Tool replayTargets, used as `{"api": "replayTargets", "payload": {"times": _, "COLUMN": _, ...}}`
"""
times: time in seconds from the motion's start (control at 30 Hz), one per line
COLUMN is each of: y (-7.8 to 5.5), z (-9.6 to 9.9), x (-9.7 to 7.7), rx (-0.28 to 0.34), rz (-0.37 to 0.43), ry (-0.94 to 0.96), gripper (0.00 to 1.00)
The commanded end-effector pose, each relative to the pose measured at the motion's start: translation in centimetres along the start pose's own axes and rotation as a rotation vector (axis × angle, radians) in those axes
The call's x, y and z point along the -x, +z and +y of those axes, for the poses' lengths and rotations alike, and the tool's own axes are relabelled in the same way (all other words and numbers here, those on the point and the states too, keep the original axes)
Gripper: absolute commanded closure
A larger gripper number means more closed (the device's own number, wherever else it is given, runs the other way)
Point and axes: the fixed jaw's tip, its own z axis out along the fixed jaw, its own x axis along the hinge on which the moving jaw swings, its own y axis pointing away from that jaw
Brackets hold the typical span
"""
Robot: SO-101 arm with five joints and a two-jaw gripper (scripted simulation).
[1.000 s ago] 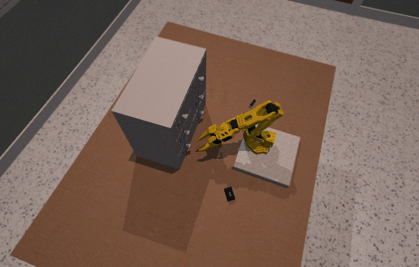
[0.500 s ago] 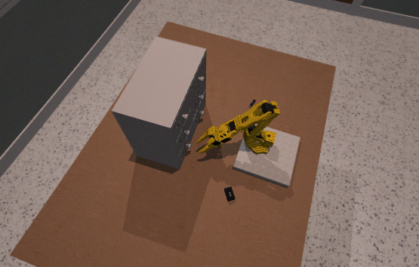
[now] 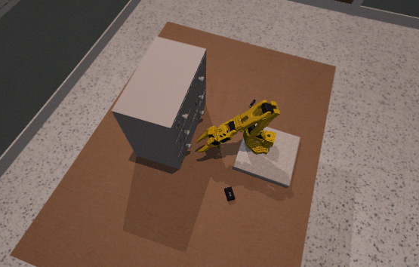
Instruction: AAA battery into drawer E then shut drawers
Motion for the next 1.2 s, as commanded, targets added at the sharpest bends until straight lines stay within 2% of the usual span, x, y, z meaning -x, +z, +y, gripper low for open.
{"api": "replayTargets", "payload": {"times": 0.0, "y": 0.1, "z": 0.2, "x": -0.3, "rx": 0.007, "rz": 0.009, "ry": 0.001, "gripper": 0.79}}
{"api": "replayTargets", "payload": {"times": 0.57, "y": 0.1, "z": 0.3, "x": -0.4, "rx": 0.009, "rz": 0.009, "ry": 0.002, "gripper": 0.79}}
{"api": "replayTargets", "payload": {"times": 0.73, "y": 1.5, "z": 0.8, "x": -0.6, "rx": 0.027, "rz": 0.009, "ry": 0.017, "gripper": 0.79}}
{"api": "replayTargets", "payload": {"times": 1.13, "y": 1.5, "z": 0.8, "x": -0.6, "rx": 0.027, "rz": 0.009, "ry": 0.017, "gripper": 0.79}}
{"api": "replayTargets", "payload": {"times": 1.17, "y": 1.8, "z": 1.0, "x": -0.6, "rx": 0.03, "rz": 0.009, "ry": 0.019, "gripper": 0.79}}
